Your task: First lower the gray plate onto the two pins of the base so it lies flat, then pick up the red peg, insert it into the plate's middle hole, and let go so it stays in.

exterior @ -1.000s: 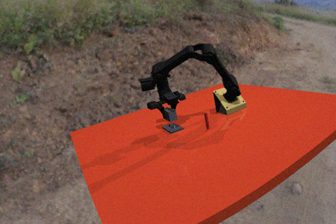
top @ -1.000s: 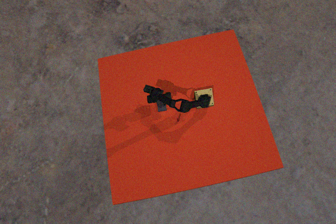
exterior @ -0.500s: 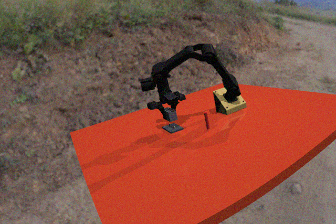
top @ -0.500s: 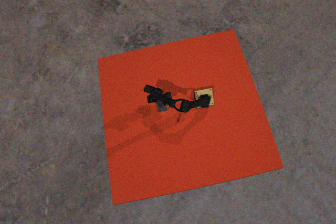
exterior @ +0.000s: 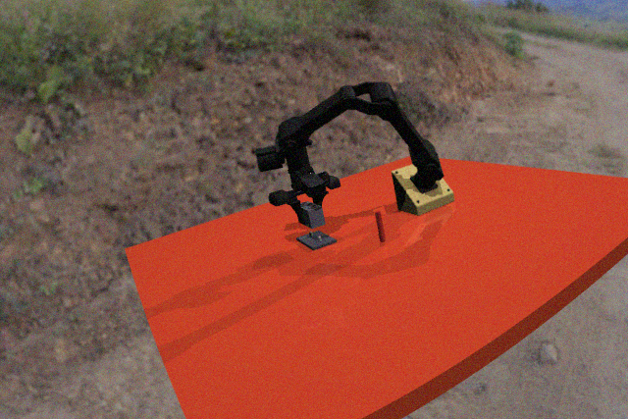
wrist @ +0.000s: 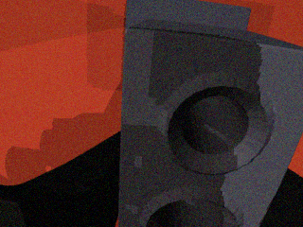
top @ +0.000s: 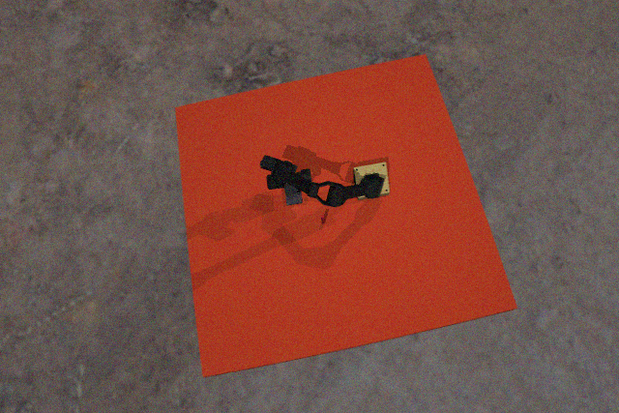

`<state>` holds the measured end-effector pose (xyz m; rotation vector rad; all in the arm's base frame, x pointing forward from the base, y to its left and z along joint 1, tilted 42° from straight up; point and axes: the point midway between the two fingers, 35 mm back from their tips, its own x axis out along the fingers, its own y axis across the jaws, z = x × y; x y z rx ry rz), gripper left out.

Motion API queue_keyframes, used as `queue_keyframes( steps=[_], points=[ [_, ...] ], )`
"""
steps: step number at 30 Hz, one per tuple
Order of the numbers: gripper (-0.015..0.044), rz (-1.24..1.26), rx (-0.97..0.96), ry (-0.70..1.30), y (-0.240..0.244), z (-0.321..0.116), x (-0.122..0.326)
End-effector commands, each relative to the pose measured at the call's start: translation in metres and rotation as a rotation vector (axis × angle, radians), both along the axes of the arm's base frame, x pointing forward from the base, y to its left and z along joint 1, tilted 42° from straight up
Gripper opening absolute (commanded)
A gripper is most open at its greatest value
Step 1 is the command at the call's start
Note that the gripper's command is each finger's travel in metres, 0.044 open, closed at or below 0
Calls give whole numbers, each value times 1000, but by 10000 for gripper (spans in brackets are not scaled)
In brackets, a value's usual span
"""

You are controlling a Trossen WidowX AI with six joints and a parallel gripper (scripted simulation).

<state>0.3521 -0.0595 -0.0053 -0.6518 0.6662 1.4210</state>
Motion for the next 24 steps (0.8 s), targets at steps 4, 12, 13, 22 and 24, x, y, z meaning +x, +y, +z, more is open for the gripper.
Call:
queue_keyframes(
  steps=[4,12,13,22,24],
  points=[
    [0,4,-4,3,7,-10,-1],
    [0,4,-4,3,11,-15,-1],
    [0,4,-4,3,12,-16,-1],
    [0,4,-3,2,22,-27,0],
    [0,4,-3,2,24,-29,0]
  ],
)
